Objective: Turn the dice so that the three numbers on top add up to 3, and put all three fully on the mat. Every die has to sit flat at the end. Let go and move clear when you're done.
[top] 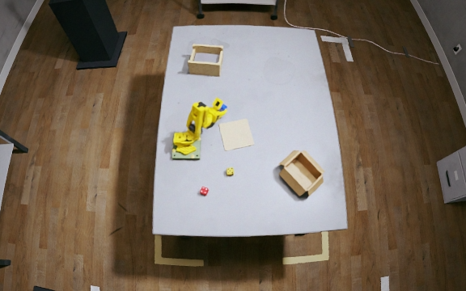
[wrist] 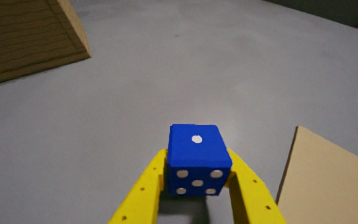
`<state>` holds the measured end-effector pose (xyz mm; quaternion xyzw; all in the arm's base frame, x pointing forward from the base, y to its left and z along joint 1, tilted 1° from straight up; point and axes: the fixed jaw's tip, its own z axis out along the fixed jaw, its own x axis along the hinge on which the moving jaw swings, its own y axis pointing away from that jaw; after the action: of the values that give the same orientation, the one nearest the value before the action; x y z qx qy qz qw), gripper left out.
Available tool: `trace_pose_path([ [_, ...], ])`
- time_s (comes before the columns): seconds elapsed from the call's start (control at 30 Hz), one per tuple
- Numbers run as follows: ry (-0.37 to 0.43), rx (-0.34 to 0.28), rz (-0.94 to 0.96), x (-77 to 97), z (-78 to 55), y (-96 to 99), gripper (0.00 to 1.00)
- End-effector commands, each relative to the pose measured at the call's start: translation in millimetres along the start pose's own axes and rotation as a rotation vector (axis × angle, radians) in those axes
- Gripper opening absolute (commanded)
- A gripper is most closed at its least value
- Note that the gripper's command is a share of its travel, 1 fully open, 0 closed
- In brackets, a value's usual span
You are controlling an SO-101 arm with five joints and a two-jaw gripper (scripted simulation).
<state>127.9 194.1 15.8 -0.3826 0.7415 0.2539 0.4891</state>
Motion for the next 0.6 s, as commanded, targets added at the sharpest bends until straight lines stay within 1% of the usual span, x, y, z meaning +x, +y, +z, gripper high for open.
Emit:
trace_pose_path([
  [0.0,-0.017,0.005,-0.006,-1.3,1.9,-1.3,0.0],
  [0.57,-0.017,0.005,-0.006,4.2,4.2,-1.4,0.0],
])
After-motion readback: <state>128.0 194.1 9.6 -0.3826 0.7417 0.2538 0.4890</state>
